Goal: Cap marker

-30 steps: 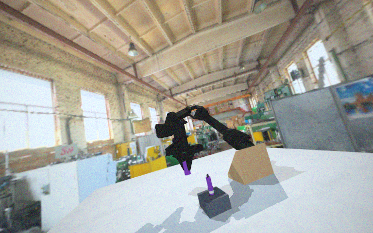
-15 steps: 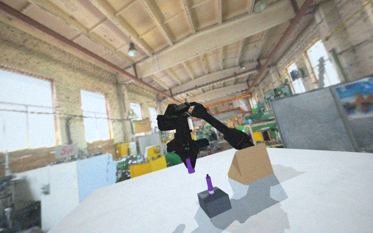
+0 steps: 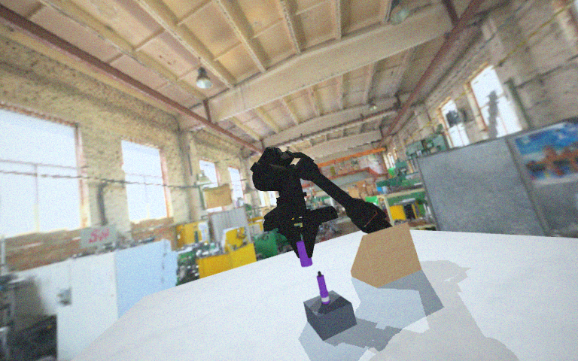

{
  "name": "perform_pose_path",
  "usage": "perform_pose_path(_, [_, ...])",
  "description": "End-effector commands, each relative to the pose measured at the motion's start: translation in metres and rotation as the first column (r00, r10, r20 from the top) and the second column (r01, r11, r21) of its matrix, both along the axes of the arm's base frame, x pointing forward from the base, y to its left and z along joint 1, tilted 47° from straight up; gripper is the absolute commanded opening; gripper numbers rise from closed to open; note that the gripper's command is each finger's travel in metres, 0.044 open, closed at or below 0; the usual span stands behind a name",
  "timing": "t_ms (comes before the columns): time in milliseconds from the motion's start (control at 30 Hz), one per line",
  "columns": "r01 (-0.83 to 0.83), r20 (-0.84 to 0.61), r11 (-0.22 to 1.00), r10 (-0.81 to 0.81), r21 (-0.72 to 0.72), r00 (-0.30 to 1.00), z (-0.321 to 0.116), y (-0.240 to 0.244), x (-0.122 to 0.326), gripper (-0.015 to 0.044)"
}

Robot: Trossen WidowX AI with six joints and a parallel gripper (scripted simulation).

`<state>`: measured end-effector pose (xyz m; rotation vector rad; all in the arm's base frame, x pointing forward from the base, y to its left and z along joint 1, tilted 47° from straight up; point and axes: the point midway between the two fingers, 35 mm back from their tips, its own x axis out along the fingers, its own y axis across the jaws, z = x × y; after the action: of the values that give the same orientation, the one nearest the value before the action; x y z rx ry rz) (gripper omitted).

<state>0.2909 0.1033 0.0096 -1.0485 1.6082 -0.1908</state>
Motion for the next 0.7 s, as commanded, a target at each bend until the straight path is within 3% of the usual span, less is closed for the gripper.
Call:
perform_pose_path(0, [0.007,0.000,1.000,-0.007,-0.005,1.000,-0.007,0.011,-0.006,0.0000])
perform_pose_path(667, [0.018,0.007,1.000,-0.017,-0.017,1.000,-0.024,0.017,-0.014,0.0000])
